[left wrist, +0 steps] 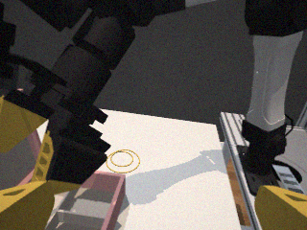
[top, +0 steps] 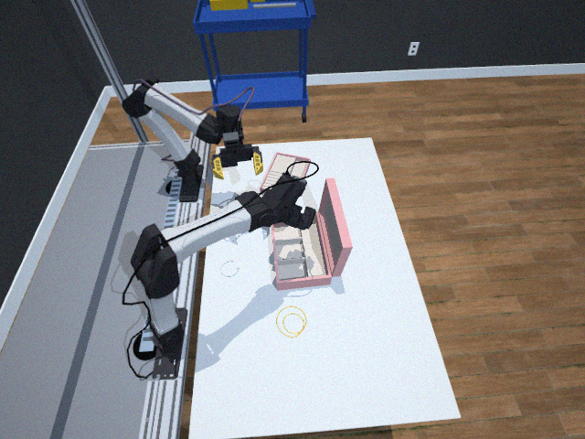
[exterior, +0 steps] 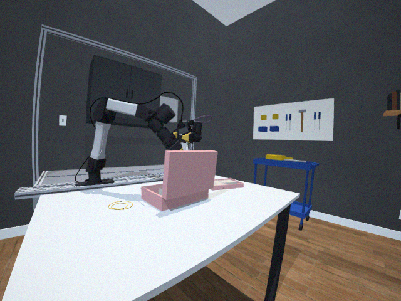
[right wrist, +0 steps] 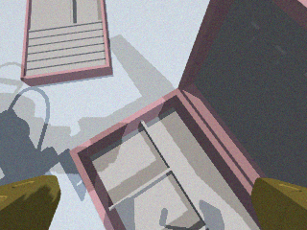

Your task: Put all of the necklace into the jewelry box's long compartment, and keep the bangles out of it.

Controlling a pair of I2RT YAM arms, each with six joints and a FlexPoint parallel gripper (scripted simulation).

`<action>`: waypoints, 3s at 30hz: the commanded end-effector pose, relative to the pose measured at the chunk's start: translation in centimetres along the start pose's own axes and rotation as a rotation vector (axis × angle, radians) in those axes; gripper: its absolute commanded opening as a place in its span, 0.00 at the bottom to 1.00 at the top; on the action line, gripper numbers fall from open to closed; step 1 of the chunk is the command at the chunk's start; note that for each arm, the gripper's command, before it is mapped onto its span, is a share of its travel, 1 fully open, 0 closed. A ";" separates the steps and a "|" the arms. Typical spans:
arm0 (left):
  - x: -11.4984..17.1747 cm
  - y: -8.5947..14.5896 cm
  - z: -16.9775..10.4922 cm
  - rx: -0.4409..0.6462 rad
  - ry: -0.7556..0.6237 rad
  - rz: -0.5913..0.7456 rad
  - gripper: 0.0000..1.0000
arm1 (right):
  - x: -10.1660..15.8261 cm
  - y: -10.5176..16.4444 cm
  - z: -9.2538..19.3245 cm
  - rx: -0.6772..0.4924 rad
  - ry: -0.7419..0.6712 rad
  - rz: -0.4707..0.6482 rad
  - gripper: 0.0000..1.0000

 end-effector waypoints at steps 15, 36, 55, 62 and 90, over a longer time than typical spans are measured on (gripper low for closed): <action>-0.3 0.0 -0.1 0.004 -0.012 -0.006 1.00 | -0.5 0.5 0.0 0.007 0.009 -0.018 1.00; -0.9 -5.0 -2.7 -0.307 0.110 0.167 1.00 | 8.1 6.0 0.7 0.204 -0.310 0.166 1.00; -3.4 -7.5 -11.6 -0.364 0.006 0.276 1.00 | 21.5 14.3 1.7 0.476 -0.747 0.379 1.00; -3.9 -7.6 -12.0 -0.339 0.003 0.254 1.00 | 22.4 13.1 0.9 0.587 -1.025 0.364 0.67; 3.0 -7.7 -9.5 -0.438 0.040 0.418 1.00 | 25.1 6.2 -1.5 0.922 -2.222 0.326 0.26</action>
Point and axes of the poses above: on each arm, the point where the finger pads meet when closed, its own y axis back along the fingers, its own z axis across the jaws, x = y × z, the point moved 6 cm from there along y, back along the fingers, and after that the axes turned 8 degrees about y, right-handed, at the moved point
